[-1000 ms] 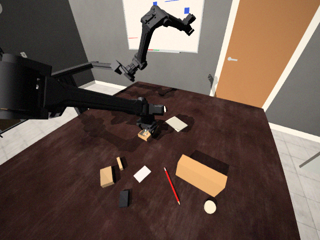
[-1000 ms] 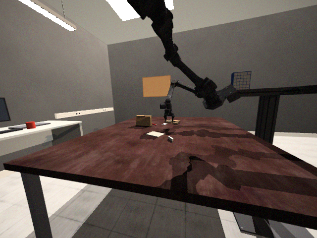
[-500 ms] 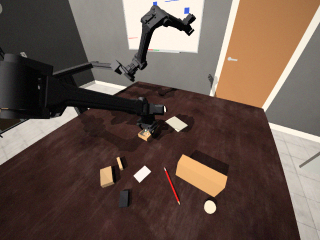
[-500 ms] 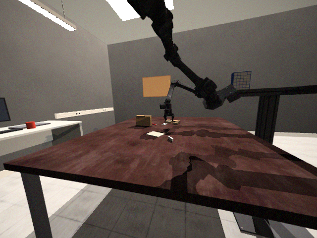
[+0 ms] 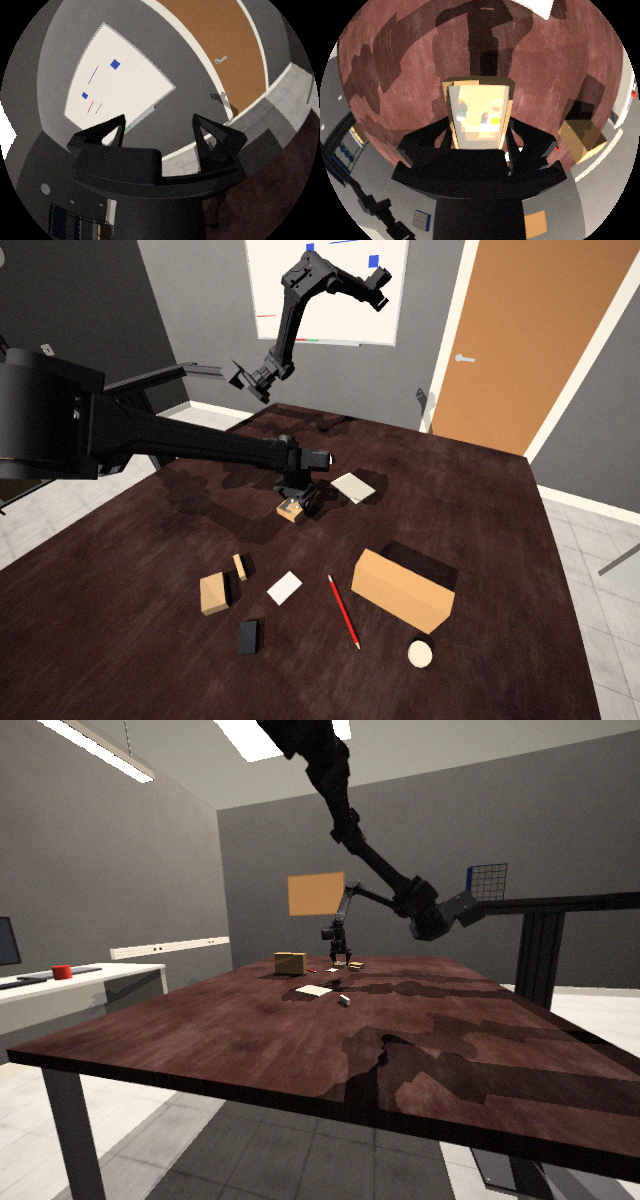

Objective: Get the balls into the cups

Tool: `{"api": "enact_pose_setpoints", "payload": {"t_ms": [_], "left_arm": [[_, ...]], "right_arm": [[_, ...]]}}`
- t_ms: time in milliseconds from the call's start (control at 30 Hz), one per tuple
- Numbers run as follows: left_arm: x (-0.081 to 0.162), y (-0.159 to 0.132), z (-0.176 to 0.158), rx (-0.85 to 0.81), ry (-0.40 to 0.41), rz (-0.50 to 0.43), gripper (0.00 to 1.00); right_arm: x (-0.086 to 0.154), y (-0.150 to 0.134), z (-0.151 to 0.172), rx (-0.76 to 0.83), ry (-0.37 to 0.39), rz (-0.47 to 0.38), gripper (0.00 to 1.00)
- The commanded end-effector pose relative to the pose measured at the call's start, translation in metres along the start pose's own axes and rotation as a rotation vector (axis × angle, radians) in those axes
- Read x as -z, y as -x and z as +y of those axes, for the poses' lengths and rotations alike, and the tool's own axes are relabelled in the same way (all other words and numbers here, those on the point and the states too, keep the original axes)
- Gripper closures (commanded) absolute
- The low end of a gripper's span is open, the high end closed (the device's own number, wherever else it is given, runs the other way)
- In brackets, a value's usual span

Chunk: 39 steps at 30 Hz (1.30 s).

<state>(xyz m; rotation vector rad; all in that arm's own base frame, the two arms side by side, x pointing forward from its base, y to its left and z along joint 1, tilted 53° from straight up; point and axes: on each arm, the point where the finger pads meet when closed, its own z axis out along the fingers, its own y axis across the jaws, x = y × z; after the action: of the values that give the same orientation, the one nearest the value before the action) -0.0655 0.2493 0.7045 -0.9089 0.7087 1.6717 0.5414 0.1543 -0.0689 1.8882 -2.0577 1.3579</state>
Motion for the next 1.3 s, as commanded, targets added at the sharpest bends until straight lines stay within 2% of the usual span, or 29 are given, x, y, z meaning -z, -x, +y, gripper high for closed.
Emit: {"api": "enact_pose_setpoints", "payload": {"t_ms": [0, 133, 167, 333, 367, 400, 467, 500, 600, 700, 733, 1267], "left_arm": [[0.006, 0.041, 0.005, 0.007, 0.014, -0.058, 0.00], [0.006, 0.041, 0.005, 0.007, 0.014, -0.058, 0.00], [0.006, 0.041, 0.005, 0.007, 0.014, -0.058, 0.00], [0.006, 0.041, 0.005, 0.007, 0.014, -0.058, 0.00], [0.006, 0.041, 0.005, 0.007, 0.014, -0.058, 0.00], [0.006, 0.041, 0.005, 0.007, 0.014, -0.058, 0.00], [0.006, 0.041, 0.005, 0.007, 0.014, -0.058, 0.00], [0.006, 0.041, 0.005, 0.007, 0.014, -0.058, 0.00], [0.006, 0.041, 0.005, 0.007, 0.014, -0.058, 0.00], [0.006, 0.041, 0.005, 0.007, 0.014, -0.058, 0.00], [0.006, 0.041, 0.005, 0.007, 0.014, -0.058, 0.00], [0.006, 0.041, 0.005, 0.007, 0.014, -0.058, 0.00]], "right_arm": [[0.009, 0.006, -0.002, 0.013, -0.020, -0.012, 0.32], [0.012, 0.010, 0.000, 0.025, -0.036, -0.014, 0.32], [0.018, 0.008, -0.007, 0.024, -0.065, -0.024, 0.32], [0.013, 0.010, 0.000, 0.037, -0.096, -0.013, 0.32], [0.008, 0.013, 0.009, 0.041, -0.086, 0.000, 0.32], [0.008, 0.014, 0.001, 0.001, -0.061, -0.001, 0.32], [0.000, -0.006, -0.012, -0.052, -0.017, 0.008, 0.32], [0.003, -0.007, -0.018, -0.015, -0.041, -0.008, 0.32], [0.017, 0.007, -0.014, -0.019, -0.049, -0.017, 0.32], [0.016, 0.009, -0.011, -0.011, -0.046, -0.018, 0.32], [0.008, 0.003, 0.001, 0.005, -0.027, -0.005, 0.32], [0.008, 0.005, -0.003, 0.002, -0.030, -0.005, 0.32]]}}
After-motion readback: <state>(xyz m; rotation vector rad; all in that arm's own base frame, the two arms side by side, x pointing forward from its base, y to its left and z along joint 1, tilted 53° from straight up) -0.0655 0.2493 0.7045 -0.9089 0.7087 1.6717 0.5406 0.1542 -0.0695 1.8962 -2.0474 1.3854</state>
